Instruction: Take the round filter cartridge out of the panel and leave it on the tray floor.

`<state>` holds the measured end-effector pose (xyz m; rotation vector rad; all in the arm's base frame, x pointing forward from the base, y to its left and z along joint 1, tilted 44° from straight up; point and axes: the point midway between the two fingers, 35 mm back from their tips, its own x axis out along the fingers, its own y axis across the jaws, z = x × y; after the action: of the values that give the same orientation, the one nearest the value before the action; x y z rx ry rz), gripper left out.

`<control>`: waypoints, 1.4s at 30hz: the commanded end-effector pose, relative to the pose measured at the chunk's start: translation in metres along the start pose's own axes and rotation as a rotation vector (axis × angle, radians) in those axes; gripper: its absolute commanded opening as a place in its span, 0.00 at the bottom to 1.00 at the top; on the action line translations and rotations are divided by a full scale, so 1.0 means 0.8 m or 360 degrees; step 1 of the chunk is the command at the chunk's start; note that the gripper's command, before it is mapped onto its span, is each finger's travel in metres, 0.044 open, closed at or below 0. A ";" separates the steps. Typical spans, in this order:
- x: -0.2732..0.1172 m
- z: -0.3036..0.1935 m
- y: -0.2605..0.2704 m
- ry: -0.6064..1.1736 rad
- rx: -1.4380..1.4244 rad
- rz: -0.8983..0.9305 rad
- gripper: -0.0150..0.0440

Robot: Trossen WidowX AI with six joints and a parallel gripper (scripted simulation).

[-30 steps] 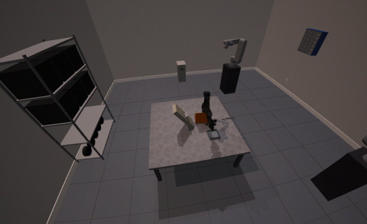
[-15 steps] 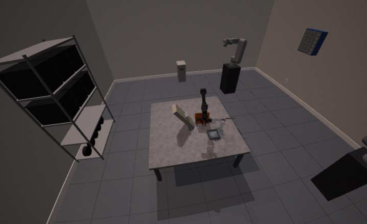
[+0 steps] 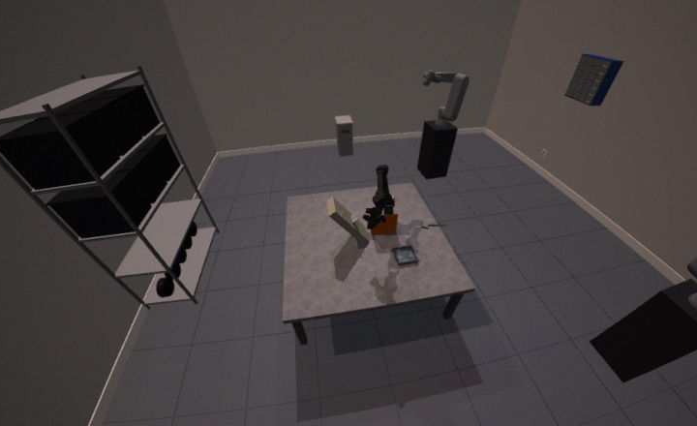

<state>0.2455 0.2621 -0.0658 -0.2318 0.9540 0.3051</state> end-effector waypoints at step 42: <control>-0.152 0.088 -0.279 -0.1265 0.2734 -0.0668 0.43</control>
<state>0.3119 0.0604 0.0878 1.1746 0.1195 -0.7989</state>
